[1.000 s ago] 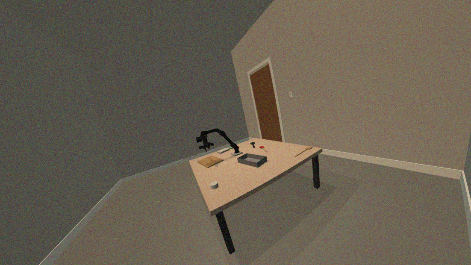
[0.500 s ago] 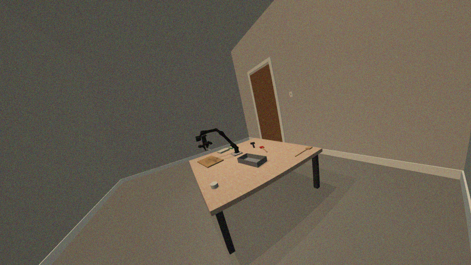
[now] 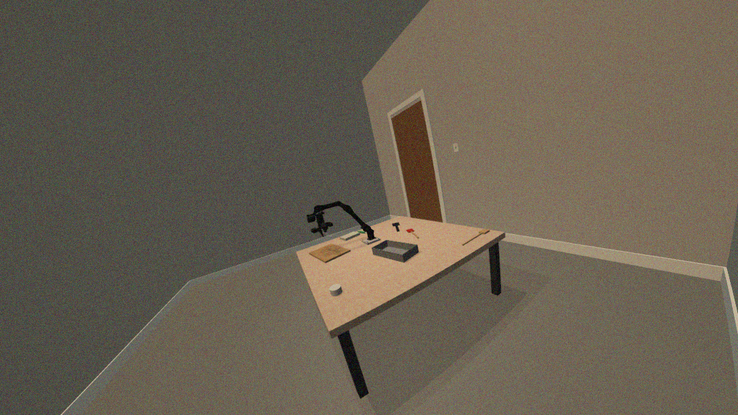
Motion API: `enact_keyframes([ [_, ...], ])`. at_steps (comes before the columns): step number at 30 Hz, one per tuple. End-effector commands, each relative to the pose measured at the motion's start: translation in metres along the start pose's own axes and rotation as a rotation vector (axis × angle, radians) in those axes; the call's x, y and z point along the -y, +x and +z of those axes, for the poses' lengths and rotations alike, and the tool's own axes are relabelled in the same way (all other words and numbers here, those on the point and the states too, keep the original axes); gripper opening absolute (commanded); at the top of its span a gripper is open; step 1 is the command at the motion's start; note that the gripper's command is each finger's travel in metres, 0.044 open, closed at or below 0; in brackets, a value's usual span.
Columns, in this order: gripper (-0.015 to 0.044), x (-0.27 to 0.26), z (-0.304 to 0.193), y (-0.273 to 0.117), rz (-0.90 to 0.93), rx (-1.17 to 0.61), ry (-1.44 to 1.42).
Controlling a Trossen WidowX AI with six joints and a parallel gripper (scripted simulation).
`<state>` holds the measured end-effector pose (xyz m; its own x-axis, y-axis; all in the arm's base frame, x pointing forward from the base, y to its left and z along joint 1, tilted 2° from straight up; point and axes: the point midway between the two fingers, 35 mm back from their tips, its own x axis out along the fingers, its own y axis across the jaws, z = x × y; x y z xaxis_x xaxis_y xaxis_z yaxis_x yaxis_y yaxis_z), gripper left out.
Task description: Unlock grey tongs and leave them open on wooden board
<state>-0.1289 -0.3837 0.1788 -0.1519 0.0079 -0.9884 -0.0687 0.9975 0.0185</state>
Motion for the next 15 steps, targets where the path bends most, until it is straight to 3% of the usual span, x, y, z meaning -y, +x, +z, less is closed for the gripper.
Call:
enact_keyframes([
  [1, -0.015, -0.0016, 0.0026, 0.003, 0.04, -0.115, 0.006],
  [15, -0.015, -0.0043, 0.0078, -0.0007, 0.1, -0.58, 0.018],
])
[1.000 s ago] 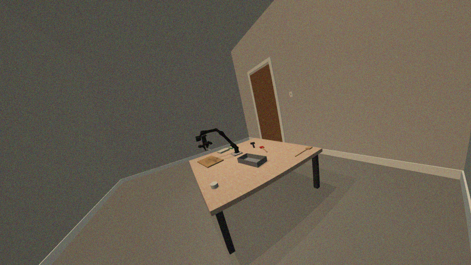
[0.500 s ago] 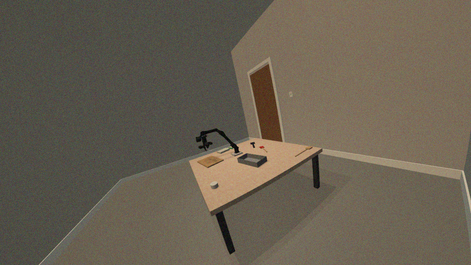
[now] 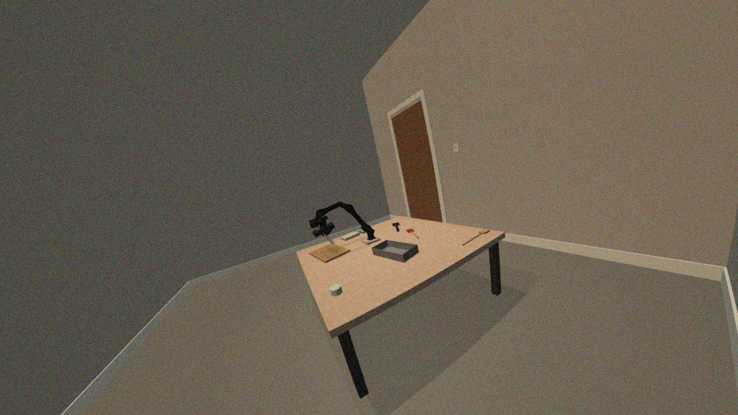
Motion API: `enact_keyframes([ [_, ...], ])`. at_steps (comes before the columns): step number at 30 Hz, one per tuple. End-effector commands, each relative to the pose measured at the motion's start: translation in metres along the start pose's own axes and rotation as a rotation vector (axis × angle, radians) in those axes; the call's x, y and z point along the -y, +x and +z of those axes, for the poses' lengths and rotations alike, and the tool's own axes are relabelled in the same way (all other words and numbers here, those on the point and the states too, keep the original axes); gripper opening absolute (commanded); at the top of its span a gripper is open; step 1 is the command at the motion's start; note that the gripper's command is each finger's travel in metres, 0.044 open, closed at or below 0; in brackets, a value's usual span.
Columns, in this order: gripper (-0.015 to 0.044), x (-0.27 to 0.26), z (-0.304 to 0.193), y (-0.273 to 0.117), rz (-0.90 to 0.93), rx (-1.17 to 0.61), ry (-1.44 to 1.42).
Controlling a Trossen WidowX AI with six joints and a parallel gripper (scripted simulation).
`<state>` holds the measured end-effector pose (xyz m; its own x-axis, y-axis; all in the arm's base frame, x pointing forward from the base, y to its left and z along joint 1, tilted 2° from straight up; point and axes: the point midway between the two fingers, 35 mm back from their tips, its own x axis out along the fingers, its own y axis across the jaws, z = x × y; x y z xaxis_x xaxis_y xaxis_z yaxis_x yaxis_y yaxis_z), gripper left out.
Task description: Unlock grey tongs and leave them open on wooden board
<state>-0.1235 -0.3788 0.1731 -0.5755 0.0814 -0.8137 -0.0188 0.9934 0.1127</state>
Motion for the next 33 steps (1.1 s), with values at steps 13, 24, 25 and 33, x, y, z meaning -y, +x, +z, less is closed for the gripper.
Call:
enact_keyframes([
  [13, -0.015, 0.002, 0.002, -0.039, -0.104, -0.58, 0.053],
  [24, -0.015, 0.002, 0.003, -0.044, -0.125, -0.631, 0.059],
  [25, -0.015, 0.002, 0.003, -0.044, -0.125, -0.631, 0.059],
  [33, -0.015, 0.002, 0.003, -0.044, -0.125, -0.631, 0.059],
])
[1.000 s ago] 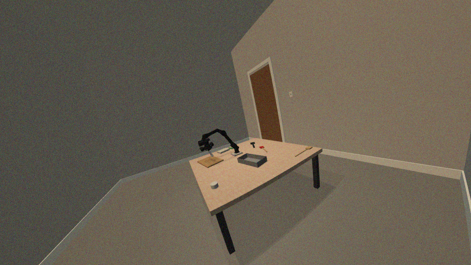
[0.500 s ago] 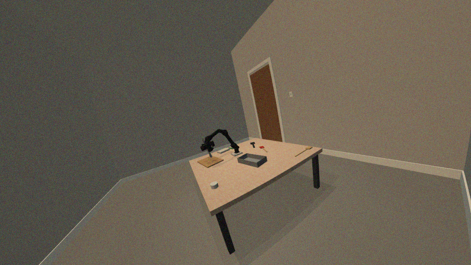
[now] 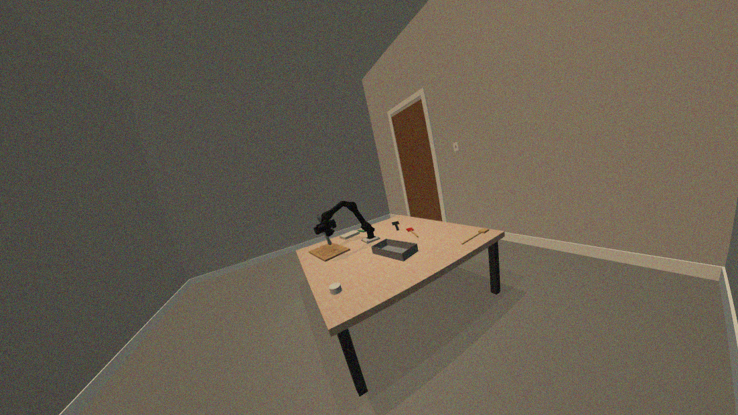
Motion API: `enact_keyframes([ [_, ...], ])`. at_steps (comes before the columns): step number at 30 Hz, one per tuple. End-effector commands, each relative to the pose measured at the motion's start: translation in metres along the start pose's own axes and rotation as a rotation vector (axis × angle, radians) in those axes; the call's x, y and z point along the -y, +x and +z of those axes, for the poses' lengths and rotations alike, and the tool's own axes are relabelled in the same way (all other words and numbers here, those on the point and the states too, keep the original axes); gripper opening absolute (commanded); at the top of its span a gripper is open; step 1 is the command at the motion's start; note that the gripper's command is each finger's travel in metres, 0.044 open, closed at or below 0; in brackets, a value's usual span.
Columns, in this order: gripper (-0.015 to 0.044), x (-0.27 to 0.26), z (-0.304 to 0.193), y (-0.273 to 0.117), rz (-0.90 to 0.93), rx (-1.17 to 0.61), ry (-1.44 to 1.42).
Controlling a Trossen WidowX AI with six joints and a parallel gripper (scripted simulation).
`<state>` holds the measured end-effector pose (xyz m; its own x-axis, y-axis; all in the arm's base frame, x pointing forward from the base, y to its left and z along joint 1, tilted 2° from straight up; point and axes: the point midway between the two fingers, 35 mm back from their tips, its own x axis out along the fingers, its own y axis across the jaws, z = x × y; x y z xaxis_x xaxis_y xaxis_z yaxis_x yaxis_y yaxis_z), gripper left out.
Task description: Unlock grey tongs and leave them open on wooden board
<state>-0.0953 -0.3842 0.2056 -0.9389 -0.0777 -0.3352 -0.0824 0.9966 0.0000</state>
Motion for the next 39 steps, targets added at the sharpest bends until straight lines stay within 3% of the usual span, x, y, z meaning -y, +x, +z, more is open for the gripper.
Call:
enact_keyframes([
  [1, -0.015, 0.0, -0.002, 0.0, -0.003, -0.011, 0.007],
  [24, -0.015, 0.0, -0.001, 0.001, 0.003, 0.004, 0.006],
  [39, -0.015, -0.007, 0.014, 0.031, 0.109, 0.419, -0.039],
])
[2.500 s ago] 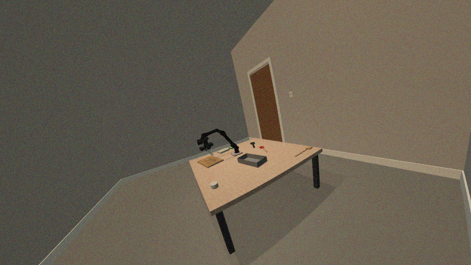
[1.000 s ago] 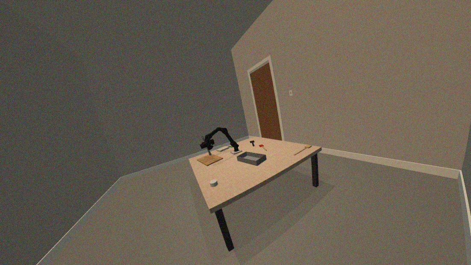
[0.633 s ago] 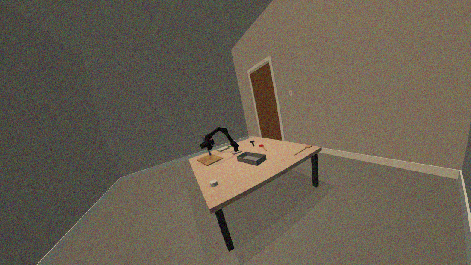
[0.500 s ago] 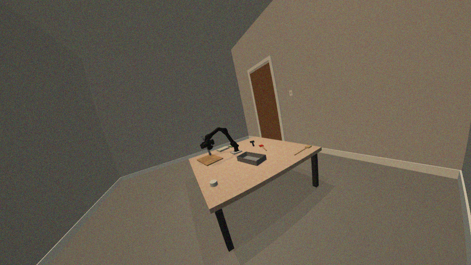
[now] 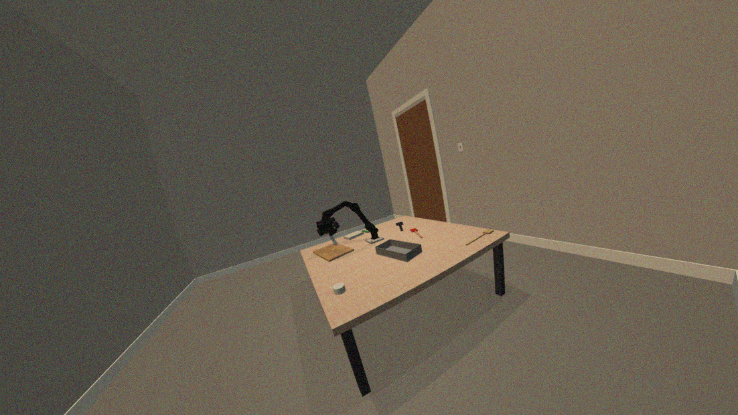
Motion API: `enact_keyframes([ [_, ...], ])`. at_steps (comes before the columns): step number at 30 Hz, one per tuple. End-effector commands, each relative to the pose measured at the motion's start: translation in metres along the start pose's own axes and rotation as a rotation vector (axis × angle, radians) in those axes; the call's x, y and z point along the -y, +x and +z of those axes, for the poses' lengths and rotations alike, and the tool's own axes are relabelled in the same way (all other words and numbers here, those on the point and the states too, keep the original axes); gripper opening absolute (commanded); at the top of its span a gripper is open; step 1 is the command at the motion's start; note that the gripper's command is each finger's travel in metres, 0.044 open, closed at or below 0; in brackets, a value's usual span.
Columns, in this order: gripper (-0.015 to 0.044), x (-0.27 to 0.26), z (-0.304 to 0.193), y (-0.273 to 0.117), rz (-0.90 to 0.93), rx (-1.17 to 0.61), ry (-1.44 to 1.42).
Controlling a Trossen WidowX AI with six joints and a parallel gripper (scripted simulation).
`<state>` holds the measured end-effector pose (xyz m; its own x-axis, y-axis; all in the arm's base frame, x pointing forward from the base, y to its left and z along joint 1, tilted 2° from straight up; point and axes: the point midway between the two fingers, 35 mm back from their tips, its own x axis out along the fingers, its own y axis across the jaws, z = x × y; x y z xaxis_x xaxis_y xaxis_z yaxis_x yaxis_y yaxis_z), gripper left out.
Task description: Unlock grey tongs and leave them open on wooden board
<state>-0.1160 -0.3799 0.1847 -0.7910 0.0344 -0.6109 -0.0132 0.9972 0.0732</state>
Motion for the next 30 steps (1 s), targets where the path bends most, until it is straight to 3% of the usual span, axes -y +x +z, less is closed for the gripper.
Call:
enact_keyframes([
  [1, -0.015, -0.001, 0.0, 0.007, 0.016, 0.129, -0.013],
  [25, -0.015, 0.006, -0.006, 0.01, -0.11, 0.818, -0.016],
  [30, -0.015, 0.007, -0.008, 0.009, -0.13, 0.856, -0.013],
])
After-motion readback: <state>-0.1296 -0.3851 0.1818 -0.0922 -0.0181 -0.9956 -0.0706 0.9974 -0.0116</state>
